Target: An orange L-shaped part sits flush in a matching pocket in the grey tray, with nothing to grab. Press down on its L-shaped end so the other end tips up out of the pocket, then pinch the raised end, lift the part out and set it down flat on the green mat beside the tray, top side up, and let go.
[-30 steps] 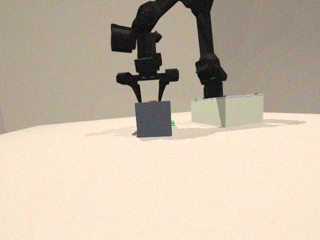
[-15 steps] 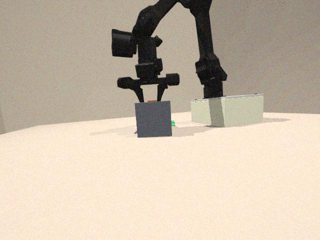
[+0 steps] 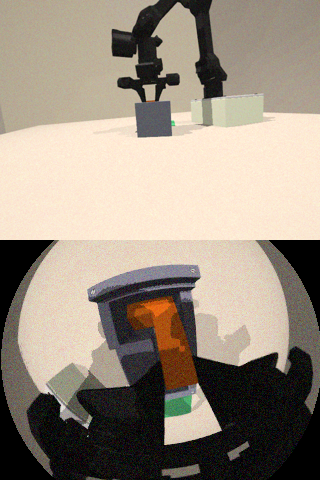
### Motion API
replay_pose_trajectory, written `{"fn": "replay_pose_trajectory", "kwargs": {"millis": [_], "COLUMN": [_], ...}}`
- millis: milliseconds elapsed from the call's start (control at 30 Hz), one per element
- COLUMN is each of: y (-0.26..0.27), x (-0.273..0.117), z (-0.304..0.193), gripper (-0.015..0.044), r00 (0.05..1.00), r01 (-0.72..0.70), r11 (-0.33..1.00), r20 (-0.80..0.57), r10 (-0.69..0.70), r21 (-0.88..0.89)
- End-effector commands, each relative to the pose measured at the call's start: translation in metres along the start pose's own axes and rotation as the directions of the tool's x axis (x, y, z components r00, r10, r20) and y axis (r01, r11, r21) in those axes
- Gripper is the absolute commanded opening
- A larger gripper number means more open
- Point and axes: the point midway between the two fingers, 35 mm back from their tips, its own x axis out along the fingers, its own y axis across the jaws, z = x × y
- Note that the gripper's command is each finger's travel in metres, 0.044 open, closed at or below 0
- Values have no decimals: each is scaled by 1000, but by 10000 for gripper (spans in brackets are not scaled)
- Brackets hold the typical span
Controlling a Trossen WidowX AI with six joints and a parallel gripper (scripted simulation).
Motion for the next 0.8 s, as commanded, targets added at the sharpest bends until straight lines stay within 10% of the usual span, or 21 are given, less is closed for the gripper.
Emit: {"fn": "replay_pose_trajectory", "kwargs": {"millis": [0, 767], "y": [0, 2], "x": [0, -30], "z": [0, -1], "gripper": [0, 0], "r00": [1000, 1000], "r01": [2, -6], "r11": [1000, 1000], "r20": [1, -3], "r10": [-2, 6], "r21": [0, -5]}}
